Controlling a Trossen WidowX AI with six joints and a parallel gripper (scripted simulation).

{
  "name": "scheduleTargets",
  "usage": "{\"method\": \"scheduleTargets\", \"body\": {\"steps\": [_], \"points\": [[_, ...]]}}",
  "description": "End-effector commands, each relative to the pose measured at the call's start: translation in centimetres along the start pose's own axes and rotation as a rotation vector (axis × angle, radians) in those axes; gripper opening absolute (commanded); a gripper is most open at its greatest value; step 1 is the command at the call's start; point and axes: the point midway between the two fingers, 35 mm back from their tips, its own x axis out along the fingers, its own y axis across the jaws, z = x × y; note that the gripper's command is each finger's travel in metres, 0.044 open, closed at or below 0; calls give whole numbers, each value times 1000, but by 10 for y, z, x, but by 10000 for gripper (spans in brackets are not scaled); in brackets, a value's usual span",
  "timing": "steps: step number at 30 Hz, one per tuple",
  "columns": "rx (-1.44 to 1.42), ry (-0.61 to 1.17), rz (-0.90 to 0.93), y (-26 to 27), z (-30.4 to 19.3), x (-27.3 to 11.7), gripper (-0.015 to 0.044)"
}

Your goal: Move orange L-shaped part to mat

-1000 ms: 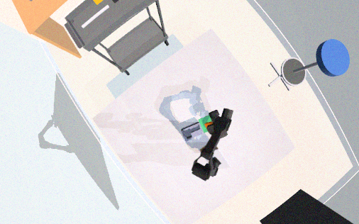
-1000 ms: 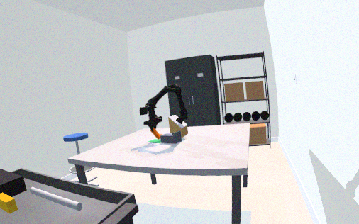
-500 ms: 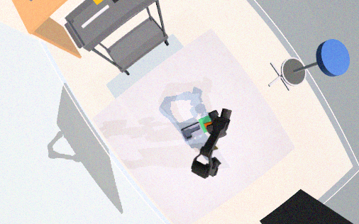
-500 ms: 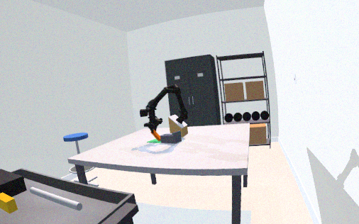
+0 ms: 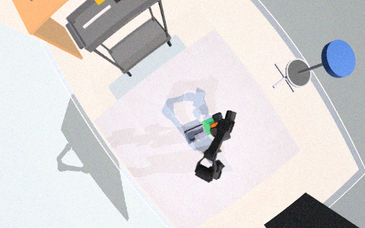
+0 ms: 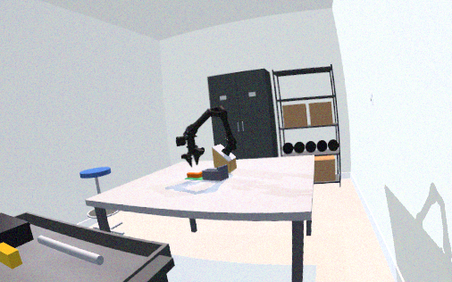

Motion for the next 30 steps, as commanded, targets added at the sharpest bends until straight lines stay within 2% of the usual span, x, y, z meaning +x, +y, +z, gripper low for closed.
{"method": "scheduleTargets", "body": {"steps": [1,2,5,30], "points": [[-6,14,-17,-4,-3,-32,367],[-5,14,-17,-4,-3,-48,394],[-4,13,-18,-1,-1,-79,400],[-1,20,-38,-4,-4,-75,400]]}}
